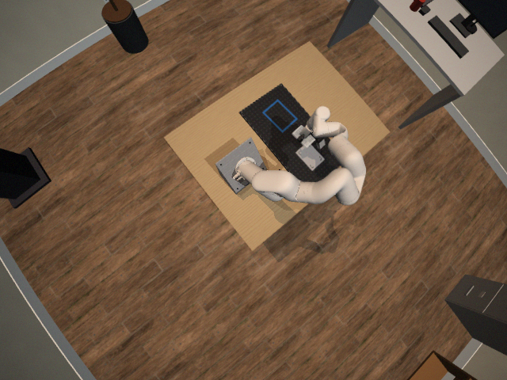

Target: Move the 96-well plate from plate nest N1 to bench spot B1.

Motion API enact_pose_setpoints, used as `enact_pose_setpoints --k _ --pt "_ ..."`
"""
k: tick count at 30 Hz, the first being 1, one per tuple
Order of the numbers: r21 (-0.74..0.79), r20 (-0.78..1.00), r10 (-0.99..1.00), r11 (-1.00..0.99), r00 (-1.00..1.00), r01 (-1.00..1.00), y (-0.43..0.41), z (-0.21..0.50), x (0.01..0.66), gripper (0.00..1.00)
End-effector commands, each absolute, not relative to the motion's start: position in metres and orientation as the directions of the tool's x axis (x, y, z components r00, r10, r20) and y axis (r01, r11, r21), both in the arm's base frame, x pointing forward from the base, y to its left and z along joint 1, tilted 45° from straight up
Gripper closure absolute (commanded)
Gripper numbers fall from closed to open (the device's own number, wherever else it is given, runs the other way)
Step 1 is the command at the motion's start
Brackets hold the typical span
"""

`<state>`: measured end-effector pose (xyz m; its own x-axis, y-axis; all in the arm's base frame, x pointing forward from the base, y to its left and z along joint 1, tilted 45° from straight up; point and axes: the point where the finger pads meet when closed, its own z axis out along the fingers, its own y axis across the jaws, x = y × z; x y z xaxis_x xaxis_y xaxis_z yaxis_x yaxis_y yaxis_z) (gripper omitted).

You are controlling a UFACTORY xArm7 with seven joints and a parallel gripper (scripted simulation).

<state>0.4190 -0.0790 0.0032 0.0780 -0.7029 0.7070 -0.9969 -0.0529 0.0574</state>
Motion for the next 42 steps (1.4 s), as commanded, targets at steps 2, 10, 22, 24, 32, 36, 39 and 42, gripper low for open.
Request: enact_pose_setpoints --k 2,10,22,24,32,36,39,42 --pt "0.055 0.706 -0.704 -0.056 0.078 -0.997 -0.065 -0.010 0.422 1.00" --pt "0.055 0.706 -0.704 -0.056 0.078 -0.997 -0.051 -0.024 0.424 1.00" --pt "0.055 0.706 -0.704 -0.056 0.078 -0.997 -0.027 -0.051 0.427 1.00" --pt "0.055 0.706 -0.704 -0.056 0.078 -0.997 -0.024 -0.054 0.428 1.00" --pt "0.055 0.706 -0.704 -0.056 0.078 -0.997 -0.006 -0.073 0.430 1.00" --pt "0.055 0.706 -0.704 -0.056 0.078 -0.997 0.003 -0.083 0.431 1.00" --pt "0.055 0.706 -0.704 -0.056 0.078 -0.997 0.007 -0.088 0.432 1.00" --pt "0.055 0.706 -0.704 -0.056 0.078 -0.997 0.012 -0.093 0.432 1.00"
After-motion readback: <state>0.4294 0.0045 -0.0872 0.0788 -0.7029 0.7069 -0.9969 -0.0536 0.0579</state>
